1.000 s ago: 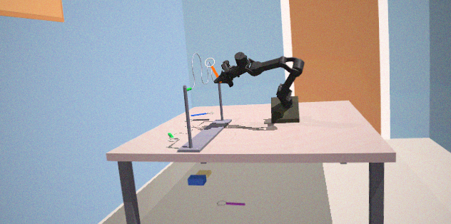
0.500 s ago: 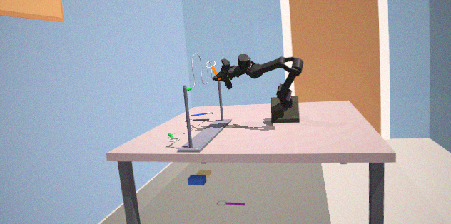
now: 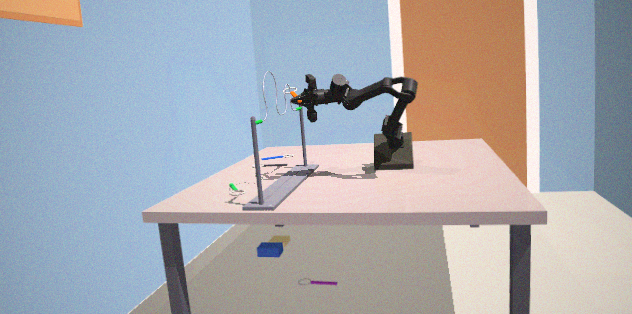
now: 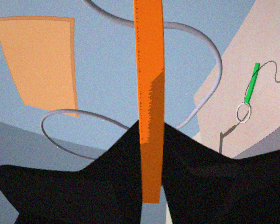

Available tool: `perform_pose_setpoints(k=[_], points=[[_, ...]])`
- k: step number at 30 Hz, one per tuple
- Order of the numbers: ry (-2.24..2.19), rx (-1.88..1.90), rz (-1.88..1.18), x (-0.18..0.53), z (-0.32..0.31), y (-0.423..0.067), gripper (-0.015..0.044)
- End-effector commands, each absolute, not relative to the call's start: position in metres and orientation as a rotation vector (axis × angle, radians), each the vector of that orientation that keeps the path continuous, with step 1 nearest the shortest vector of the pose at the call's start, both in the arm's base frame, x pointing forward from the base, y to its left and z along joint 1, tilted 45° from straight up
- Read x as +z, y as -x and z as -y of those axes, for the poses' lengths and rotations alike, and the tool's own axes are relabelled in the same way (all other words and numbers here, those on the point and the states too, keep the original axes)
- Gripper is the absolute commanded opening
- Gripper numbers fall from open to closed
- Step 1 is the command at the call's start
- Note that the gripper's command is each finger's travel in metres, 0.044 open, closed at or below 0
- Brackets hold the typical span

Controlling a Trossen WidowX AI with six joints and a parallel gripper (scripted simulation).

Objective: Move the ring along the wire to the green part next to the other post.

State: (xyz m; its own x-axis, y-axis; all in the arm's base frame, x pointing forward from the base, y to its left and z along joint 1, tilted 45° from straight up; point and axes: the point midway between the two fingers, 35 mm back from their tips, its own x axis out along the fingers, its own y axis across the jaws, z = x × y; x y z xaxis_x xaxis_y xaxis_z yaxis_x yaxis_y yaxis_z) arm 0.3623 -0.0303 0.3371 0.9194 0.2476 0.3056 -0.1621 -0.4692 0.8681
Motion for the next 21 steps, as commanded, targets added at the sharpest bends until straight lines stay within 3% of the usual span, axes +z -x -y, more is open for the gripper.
perform_pose_setpoints(k=[1,21], points=[[-2.114,0.506,-0.018,0.344,0.035,-0.362,-0.0150],[-2.470,0.601,0.124,0.361,0.049,-0.360,-0.0150]])
